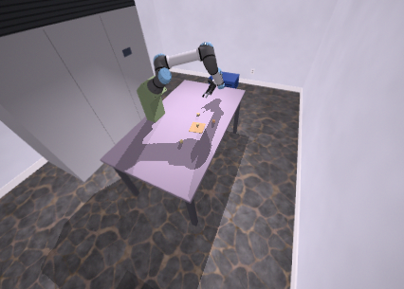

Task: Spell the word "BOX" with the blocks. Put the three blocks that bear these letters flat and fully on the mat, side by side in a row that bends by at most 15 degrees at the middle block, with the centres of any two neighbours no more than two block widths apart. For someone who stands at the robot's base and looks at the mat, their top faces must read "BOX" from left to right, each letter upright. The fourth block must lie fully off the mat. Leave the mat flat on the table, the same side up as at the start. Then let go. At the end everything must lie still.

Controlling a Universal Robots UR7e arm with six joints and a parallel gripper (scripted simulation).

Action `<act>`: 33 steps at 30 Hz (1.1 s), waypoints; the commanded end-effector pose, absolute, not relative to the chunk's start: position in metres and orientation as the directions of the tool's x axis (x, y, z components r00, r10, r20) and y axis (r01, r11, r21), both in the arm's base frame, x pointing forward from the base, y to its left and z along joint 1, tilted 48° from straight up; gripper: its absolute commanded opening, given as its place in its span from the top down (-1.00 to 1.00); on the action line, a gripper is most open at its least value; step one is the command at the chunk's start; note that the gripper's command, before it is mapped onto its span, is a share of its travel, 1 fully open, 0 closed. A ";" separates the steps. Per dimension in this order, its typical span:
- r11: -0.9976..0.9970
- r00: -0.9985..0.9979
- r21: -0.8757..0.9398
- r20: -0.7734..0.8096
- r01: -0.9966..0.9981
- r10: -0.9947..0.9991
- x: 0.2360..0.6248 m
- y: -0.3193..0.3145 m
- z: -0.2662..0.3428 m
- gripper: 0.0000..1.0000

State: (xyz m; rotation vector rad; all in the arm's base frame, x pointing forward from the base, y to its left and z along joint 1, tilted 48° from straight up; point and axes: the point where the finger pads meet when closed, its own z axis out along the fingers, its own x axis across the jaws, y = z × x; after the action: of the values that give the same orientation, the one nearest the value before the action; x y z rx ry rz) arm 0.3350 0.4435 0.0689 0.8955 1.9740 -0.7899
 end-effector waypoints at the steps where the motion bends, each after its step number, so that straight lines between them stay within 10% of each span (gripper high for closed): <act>1: 0.482 -0.436 -0.228 -0.816 0.846 0.379 0.358 0.406 0.082 -1.00; 33: 0.133 -0.220 -0.269 -0.325 0.954 0.920 0.422 0.135 0.154 -1.00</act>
State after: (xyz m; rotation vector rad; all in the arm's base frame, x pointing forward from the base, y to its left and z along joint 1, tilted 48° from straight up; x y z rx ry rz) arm 0.4224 0.1662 0.1457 1.8041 2.2842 -0.7423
